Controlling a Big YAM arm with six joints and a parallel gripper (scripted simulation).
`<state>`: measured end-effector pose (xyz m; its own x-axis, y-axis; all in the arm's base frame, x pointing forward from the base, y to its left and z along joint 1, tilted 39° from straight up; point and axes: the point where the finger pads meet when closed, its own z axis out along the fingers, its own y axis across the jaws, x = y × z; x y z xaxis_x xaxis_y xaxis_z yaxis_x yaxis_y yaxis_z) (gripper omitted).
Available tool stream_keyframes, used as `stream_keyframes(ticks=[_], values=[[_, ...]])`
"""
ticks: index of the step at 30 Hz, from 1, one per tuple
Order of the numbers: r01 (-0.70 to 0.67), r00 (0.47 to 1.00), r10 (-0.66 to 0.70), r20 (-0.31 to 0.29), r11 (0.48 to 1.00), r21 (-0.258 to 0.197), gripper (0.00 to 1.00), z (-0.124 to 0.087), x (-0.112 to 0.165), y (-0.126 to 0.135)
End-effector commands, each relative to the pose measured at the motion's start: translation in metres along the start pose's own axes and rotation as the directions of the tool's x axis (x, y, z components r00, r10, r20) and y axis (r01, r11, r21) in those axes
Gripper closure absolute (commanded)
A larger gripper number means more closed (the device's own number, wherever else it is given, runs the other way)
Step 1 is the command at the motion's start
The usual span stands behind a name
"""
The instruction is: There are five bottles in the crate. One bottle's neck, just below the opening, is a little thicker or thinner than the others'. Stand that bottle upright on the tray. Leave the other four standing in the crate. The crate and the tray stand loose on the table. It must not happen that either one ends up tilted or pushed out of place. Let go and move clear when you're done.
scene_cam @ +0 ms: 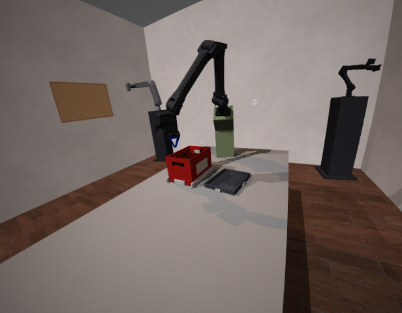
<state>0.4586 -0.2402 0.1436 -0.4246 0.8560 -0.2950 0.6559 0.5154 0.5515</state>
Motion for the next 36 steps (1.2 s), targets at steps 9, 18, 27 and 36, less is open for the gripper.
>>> stream_keyframes(ticks=[9, 18, 27, 36], values=[[-0.021, 1.000, 0.021, -0.009, 1.000, -0.005, 0.39, 0.004, 0.056, 0.054], [0.000, 1.000, -0.001, -0.027, 1.000, -0.016, 0.39, 0.000, 0.067, 0.066], [-0.012, 1.000, 0.012, -0.018, 1.000, -0.012, 0.39, -0.002, 0.061, 0.061], [-0.012, 1.000, 0.012, -0.018, 1.000, -0.012, 0.39, -0.002, 0.061, 0.061]])
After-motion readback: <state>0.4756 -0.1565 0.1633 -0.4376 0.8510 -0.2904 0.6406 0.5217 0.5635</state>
